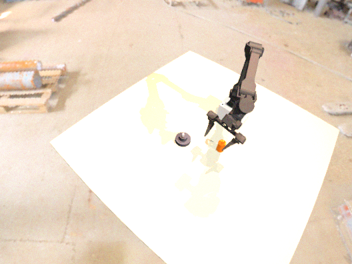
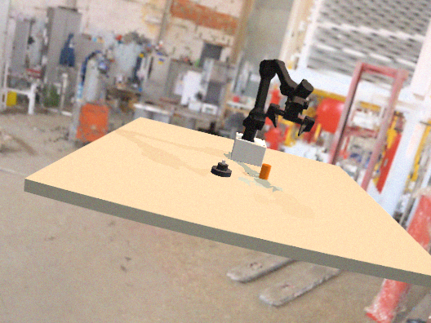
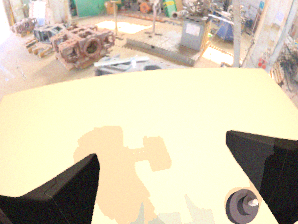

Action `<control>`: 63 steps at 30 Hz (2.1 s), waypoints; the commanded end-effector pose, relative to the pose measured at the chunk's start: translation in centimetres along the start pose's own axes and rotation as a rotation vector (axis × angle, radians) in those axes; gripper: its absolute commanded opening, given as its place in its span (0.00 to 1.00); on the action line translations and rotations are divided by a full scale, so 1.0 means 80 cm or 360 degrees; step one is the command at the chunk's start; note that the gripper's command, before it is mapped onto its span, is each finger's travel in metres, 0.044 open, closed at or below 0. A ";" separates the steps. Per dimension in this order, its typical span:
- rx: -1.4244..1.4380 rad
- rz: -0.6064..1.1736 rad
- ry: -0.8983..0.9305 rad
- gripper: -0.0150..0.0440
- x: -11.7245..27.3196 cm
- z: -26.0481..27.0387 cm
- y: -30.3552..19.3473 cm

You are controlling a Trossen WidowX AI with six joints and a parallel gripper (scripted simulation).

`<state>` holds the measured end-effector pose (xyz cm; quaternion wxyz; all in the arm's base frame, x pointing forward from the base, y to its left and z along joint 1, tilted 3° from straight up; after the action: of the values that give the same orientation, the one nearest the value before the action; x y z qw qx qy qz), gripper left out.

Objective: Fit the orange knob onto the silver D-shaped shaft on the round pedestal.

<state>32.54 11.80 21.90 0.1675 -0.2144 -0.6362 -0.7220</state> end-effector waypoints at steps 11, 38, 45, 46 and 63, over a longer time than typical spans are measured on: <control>0.2093 0.1266 0.1005 1.00 0.035 -0.044 -0.144; 0.2143 0.1296 0.1075 1.00 0.001 -0.051 -0.198; 0.2143 0.1296 0.1075 1.00 -0.005 -0.051 -0.205; 0.2143 0.1296 0.1075 1.00 -0.006 -0.051 -0.206; 0.2143 0.1296 0.1075 1.00 -0.027 -0.052 -0.234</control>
<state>24.56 10.17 5.23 0.6811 -0.0536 -0.7232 -0.1008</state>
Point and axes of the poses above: the point midway between the two fingers, 35 mm back from their tips, its own x axis back along the fingers, its own z axis across the jaws, y = z × x, the point moved 6 cm from there along x, back along the fingers, and after that the axes turned 9 degrees about -x, right-handed, at the moved point
